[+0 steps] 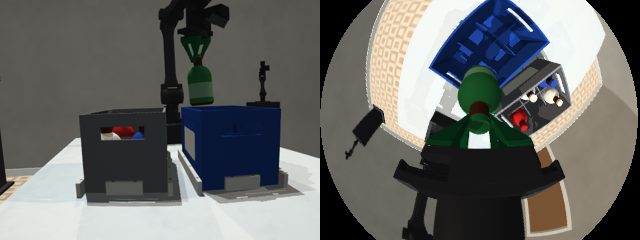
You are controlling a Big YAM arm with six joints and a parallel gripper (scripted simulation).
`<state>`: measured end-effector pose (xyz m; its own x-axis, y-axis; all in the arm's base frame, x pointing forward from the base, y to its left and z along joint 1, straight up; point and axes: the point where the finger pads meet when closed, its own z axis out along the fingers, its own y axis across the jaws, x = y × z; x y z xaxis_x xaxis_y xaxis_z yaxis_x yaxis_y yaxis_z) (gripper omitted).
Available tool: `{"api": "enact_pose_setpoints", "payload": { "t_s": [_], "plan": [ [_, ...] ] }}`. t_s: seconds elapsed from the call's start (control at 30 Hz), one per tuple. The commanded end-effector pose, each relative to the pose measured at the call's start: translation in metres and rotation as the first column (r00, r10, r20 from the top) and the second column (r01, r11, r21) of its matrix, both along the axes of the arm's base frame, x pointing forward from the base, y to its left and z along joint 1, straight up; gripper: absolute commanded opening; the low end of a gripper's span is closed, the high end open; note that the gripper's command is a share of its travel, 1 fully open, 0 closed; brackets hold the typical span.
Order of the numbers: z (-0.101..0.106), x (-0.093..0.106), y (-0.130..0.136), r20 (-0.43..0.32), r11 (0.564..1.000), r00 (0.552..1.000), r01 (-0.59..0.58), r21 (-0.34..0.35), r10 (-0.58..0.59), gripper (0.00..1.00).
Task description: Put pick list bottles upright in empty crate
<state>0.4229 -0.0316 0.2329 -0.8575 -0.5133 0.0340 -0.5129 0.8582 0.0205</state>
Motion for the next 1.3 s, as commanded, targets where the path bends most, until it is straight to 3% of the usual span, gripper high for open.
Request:
{"api": "enact_pose_setpoints", "payload": {
  "t_s": [0.0,0.1,0.2,0.27,0.4,0.5,0.63,0.8,0.93,1.03,1.17,1.27],
  "plan": [
    [0.026,0.002,-0.004,0.088,1.0,0.996,-0.005,-0.005,0.006,0.0],
    [0.042,0.014,-0.005,0.135,1.0,0.991,-0.005,-0.009,0.006,0.0],
    [0.042,0.015,-0.005,0.136,1.0,0.991,-0.005,-0.009,0.006,0.0],
    [0.023,0.005,-0.004,0.095,1.0,0.995,-0.005,-0.005,0.006,0.0],
    [0.034,0.015,-0.005,0.132,1.0,0.991,-0.005,-0.008,0.006,0.0],
    [0.014,0.004,-0.004,0.09,1.0,0.996,-0.005,-0.004,0.006,0.0],
    [0.029,0.017,-0.004,0.136,1.0,0.991,-0.006,-0.009,0.007,0.0],
    [0.01,0.007,-0.003,0.098,1.0,0.995,-0.006,-0.005,0.007,0.0],
    [0.02,0.016,-0.004,0.132,1.0,0.991,-0.006,-0.008,0.007,0.0],
    [0.002,0.007,-0.003,0.095,1.0,0.995,-0.006,-0.005,0.007,0.0],
    [0.014,0.018,-0.004,0.135,1.0,0.991,-0.007,-0.009,0.008,0.0],
    [-0.009,0.004,-0.003,0.086,1.0,0.996,-0.007,-0.004,0.007,0.0]
  ]
}}
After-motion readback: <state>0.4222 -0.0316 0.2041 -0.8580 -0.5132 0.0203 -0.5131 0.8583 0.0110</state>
